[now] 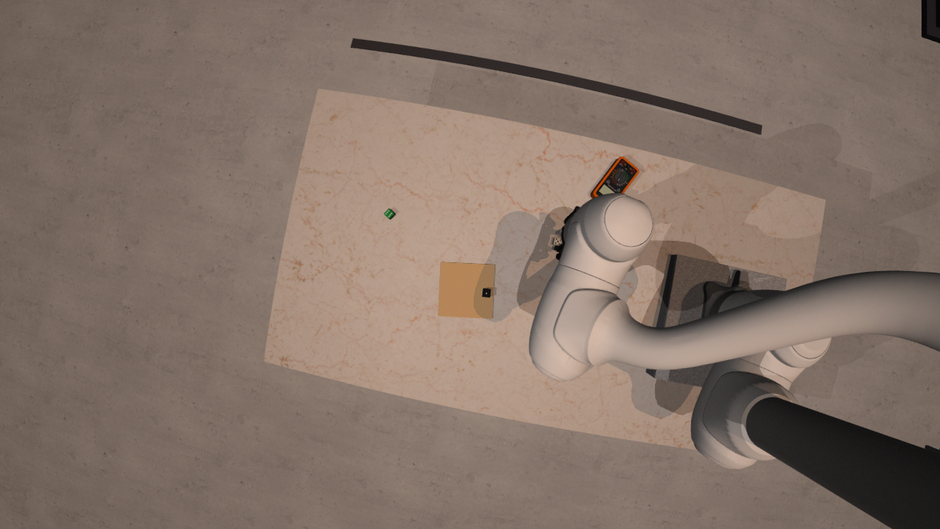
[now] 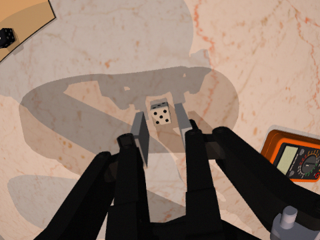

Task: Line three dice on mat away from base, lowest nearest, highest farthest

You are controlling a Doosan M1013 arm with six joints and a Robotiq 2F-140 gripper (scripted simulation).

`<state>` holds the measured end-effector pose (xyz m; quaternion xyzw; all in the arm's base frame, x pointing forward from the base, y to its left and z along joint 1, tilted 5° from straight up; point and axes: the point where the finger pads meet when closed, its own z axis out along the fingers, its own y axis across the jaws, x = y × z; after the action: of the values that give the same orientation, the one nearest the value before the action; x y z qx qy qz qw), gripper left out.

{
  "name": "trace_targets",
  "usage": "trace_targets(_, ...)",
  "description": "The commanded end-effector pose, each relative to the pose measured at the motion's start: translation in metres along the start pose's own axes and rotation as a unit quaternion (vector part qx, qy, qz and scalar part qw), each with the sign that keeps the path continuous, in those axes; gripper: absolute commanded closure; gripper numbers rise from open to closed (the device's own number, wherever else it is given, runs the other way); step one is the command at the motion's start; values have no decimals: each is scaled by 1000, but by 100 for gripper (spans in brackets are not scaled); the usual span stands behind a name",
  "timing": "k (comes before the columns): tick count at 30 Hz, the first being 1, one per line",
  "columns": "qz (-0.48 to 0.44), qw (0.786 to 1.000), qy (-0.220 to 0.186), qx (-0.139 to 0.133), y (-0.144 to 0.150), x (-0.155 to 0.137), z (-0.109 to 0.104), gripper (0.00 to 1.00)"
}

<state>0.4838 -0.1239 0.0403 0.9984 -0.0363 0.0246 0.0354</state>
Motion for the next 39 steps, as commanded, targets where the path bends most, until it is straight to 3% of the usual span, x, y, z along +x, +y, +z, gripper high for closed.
trace_targets(1,0,1000,1,0,0,0,0,71)
trace_targets(21,0,1000,1,0,0,0,4,71)
trace_targets(39,0,1000,1,0,0,0,25,71)
